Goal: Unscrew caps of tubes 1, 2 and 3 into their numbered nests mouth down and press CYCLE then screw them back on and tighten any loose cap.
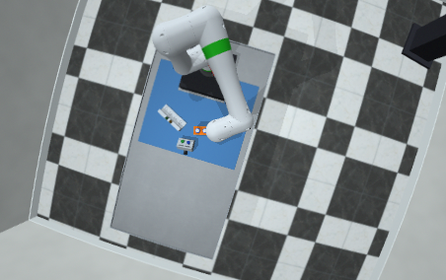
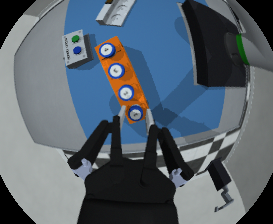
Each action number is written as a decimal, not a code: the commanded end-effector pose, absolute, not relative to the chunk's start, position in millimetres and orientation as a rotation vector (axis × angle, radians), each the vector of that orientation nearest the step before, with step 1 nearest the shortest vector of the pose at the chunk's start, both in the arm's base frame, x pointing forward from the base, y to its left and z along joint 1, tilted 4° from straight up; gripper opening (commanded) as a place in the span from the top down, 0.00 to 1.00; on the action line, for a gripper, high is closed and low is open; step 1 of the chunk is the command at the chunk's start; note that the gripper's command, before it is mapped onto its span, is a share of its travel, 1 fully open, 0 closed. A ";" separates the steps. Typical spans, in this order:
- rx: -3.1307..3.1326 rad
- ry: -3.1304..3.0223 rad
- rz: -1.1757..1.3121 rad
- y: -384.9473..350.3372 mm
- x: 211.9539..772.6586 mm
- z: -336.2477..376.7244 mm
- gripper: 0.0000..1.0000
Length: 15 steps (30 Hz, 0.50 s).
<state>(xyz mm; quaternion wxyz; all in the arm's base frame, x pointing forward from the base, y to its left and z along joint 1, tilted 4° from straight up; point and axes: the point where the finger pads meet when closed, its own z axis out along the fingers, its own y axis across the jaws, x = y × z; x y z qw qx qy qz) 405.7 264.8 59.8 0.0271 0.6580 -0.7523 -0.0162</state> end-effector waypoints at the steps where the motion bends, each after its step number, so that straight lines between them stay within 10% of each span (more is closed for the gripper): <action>1: 2.032 -2.325 -0.048 264.9 405.8 60.0 1.00; 15: 2.090 -2.274 -0.051 264.9 405.8 60.0 1.00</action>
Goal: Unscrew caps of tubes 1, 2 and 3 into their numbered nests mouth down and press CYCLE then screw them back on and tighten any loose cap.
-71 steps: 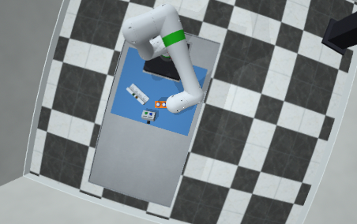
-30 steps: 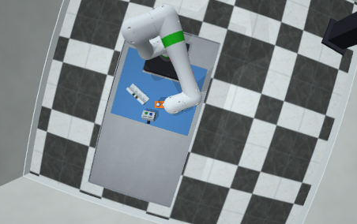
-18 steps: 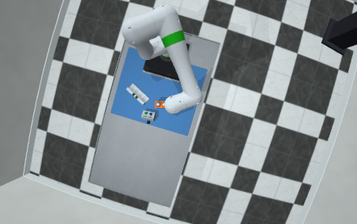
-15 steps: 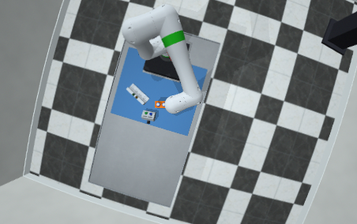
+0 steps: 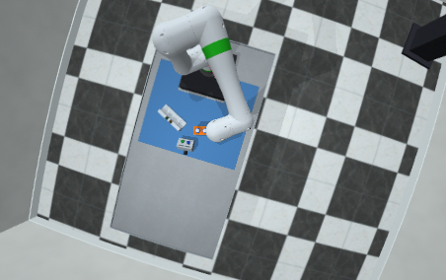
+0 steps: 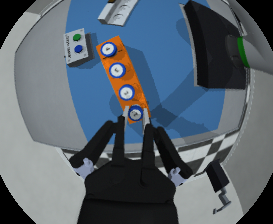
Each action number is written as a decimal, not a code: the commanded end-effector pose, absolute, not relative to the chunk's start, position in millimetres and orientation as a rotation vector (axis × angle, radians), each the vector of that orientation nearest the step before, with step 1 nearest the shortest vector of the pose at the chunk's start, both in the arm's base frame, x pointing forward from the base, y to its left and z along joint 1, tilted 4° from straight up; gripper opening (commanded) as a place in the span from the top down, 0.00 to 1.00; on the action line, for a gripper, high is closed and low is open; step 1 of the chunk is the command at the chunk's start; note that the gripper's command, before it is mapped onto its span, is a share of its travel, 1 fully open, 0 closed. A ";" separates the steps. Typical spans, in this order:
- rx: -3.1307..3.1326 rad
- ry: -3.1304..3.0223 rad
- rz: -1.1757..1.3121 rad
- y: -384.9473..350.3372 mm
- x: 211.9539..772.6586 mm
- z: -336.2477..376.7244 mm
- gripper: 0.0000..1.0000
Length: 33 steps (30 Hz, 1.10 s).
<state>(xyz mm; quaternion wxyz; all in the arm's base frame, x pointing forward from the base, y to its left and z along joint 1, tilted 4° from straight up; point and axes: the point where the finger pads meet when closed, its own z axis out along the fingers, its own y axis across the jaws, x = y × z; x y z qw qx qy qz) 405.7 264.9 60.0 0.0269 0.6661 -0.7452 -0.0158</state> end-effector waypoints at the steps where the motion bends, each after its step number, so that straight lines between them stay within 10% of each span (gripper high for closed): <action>1: 2.146 -2.221 -0.053 264.9 405.8 60.1 1.00; 29: 2.943 -1.005 -0.084 264.9 405.8 60.6 1.00; 30: 2.943 -1.005 -0.084 264.9 405.8 60.6 0.65; 33: 2.943 -1.005 -0.084 264.9 405.8 60.6 0.65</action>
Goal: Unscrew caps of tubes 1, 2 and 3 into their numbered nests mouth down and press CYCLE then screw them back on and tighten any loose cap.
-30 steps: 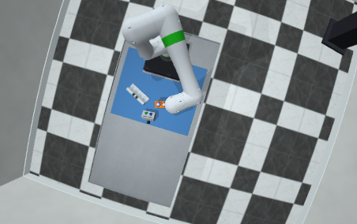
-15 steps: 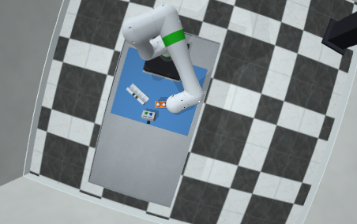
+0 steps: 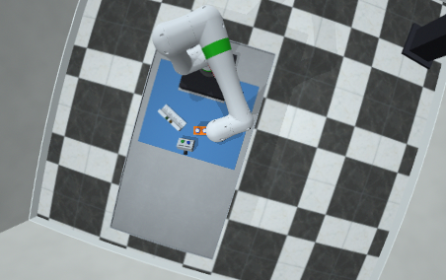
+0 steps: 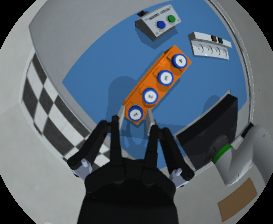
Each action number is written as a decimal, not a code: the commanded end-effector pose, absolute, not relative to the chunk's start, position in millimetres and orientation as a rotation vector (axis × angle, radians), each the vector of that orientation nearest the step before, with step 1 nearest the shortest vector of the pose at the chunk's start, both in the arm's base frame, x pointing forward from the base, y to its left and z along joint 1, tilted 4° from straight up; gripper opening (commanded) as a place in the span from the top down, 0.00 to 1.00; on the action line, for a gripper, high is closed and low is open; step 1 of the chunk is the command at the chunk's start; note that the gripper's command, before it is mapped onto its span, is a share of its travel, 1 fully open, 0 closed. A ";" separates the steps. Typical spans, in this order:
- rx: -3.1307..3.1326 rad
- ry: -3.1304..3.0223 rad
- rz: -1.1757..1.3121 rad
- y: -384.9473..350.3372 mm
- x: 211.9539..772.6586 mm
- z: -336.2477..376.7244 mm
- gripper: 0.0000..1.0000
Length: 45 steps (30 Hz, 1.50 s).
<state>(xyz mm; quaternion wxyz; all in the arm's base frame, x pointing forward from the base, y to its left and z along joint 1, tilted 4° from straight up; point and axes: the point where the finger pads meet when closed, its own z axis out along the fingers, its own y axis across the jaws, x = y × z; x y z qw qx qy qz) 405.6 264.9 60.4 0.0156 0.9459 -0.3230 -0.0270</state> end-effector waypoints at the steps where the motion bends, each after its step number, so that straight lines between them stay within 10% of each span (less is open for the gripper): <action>1: 2.943 -1.005 -0.084 264.9 405.8 60.6 0.65; 38: 2.032 -2.325 -0.048 265.0 405.7 60.6 0.65; 39: 2.032 -2.325 -0.048 265.0 405.7 60.6 1.00; 45: 2.032 -2.325 -0.048 265.0 405.7 60.6 1.00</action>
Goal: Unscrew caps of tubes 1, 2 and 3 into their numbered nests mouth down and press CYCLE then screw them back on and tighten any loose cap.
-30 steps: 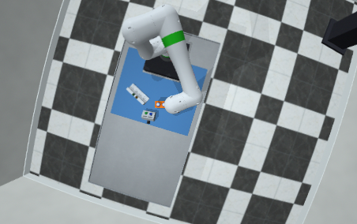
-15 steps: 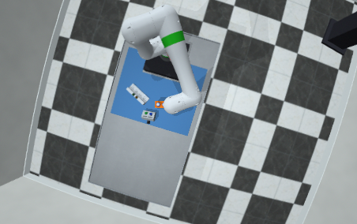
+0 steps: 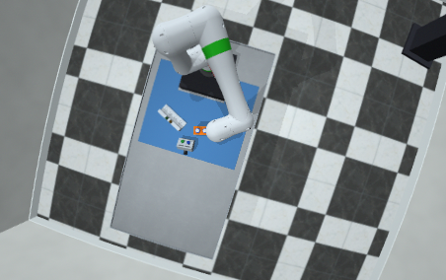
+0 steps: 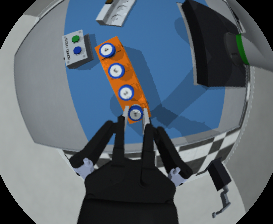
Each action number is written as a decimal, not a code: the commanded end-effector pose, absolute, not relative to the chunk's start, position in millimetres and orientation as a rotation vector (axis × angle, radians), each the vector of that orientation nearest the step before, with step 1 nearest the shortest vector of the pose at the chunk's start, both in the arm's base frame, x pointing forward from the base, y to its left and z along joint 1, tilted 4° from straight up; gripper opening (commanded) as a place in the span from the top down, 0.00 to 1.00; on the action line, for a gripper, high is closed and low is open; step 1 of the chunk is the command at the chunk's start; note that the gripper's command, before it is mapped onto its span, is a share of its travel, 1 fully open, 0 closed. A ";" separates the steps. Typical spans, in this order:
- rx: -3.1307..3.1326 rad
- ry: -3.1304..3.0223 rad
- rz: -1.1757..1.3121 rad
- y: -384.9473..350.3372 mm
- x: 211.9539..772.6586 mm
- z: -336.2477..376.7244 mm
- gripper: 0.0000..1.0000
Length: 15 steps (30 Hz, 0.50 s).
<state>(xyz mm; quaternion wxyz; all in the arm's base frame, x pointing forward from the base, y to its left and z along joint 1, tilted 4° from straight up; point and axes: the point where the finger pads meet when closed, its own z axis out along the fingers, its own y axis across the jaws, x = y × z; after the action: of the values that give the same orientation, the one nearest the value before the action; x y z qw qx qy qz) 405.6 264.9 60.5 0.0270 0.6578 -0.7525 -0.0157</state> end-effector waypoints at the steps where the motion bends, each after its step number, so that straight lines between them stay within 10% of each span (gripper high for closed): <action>1: 2.032 -2.325 -0.048 265.0 405.7 60.6 1.00; 15: 2.410 -1.939 -0.062 265.0 405.7 60.7 1.00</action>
<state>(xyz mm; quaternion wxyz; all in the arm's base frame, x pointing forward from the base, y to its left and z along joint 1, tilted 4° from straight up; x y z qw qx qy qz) 405.5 265.0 60.6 0.0258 0.7147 -0.6988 -0.0145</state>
